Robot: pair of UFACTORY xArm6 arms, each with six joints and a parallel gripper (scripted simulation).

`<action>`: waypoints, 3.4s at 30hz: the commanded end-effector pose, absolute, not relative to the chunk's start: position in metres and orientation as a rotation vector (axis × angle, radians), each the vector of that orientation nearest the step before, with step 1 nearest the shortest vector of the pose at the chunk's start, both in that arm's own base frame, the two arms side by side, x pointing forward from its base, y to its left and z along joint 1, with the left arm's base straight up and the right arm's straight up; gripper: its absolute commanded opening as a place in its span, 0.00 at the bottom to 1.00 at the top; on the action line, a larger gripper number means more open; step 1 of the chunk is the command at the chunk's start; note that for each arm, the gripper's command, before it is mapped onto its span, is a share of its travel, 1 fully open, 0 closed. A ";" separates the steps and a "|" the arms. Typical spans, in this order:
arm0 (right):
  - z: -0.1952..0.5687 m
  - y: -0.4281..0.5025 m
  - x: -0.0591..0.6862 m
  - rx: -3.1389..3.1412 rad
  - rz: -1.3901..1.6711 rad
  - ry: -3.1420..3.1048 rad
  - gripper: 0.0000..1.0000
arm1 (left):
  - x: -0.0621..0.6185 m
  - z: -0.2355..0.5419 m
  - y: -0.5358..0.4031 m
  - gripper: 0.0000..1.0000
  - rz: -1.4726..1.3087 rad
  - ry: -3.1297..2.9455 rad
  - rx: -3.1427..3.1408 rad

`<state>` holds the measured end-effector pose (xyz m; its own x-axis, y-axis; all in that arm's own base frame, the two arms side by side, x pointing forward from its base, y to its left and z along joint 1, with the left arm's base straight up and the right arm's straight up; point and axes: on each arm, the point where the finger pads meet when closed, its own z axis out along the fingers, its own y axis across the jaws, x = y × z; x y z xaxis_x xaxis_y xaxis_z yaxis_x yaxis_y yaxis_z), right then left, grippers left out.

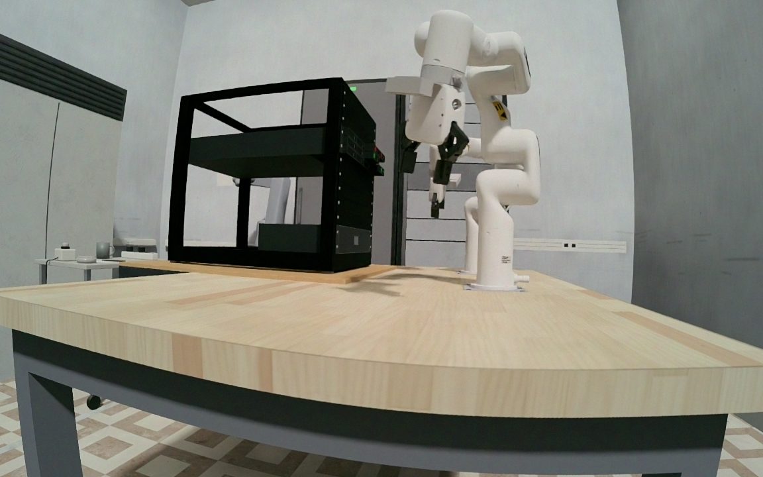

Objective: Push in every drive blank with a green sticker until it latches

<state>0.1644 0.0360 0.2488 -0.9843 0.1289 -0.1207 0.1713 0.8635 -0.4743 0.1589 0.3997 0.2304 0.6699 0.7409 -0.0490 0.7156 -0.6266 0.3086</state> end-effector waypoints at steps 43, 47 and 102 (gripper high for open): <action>0.361 0.106 0.216 -1.111 -1.222 1.769 1.00 | 0.004 0.250 0.400 1.00 0.000 2.209 2.233; 0.374 0.118 0.214 -1.146 -1.227 1.664 1.00 | 0.004 0.250 0.400 1.00 0.000 2.209 2.233; 0.434 0.171 0.184 -1.211 -1.202 1.208 1.00 | 0.004 0.250 0.400 1.00 0.000 2.209 2.233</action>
<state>0.1845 0.1713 0.4330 0.0046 -1.0000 -0.0007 -0.0019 0.0007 -1.0000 0.0043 0.3992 0.2487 0.0108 0.9999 -0.0035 0.9999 -0.0108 0.0000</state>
